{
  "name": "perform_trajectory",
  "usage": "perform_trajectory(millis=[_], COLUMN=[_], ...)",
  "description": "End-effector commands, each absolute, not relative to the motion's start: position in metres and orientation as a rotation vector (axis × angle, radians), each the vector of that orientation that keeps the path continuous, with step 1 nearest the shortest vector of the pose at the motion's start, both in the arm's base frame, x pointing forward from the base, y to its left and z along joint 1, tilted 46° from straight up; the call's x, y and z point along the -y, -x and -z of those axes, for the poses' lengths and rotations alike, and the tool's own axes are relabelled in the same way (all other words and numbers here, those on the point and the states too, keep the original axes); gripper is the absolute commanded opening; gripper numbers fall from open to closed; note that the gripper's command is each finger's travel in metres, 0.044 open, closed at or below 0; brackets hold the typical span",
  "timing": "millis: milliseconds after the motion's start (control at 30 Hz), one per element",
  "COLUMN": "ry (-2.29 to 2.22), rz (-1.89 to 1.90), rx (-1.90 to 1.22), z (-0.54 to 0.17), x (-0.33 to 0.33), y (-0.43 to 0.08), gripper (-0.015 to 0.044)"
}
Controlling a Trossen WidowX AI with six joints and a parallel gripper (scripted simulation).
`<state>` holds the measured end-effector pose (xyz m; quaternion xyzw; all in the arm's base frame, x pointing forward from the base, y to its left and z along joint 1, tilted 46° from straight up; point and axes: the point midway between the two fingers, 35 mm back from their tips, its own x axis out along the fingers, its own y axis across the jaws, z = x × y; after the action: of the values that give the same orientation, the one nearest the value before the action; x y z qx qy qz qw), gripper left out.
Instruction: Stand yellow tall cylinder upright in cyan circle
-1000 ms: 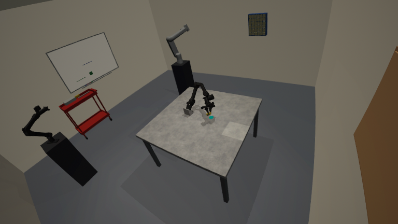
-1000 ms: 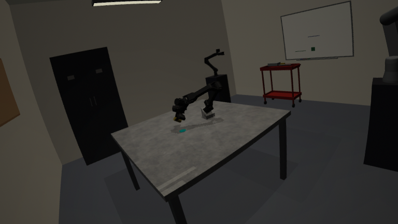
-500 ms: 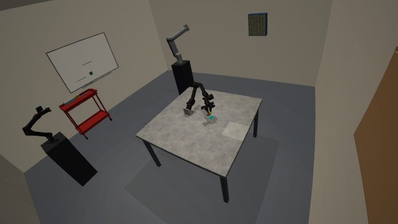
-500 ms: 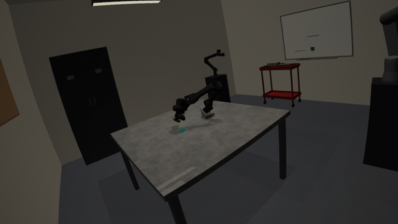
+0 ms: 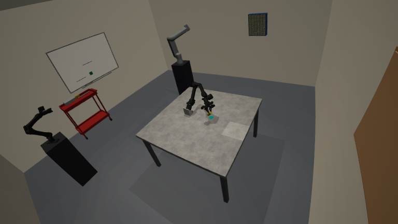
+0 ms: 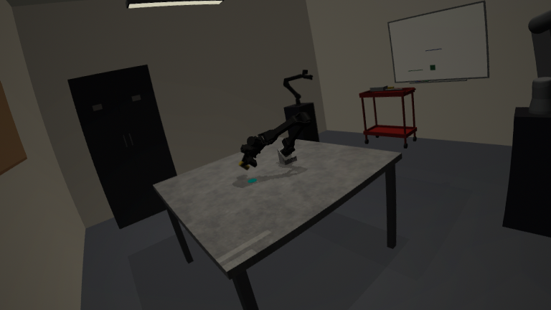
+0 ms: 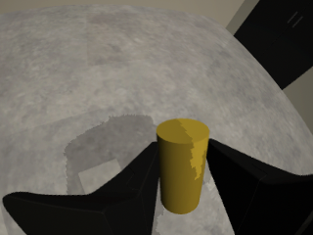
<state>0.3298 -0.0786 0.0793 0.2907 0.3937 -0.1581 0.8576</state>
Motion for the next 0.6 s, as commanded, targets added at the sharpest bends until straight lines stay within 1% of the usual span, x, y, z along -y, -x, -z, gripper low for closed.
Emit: perform_trajectory(millis=[0,567], ry=[-0.612,-0.629], rz=[0.345,0.379], rx=[-0.796,-0.678], z=[-0.0823,-0.0878], x=[0.0794,0.0778], y=[-0.3295,-0.3271], gripper=[0.0105,0.0105])
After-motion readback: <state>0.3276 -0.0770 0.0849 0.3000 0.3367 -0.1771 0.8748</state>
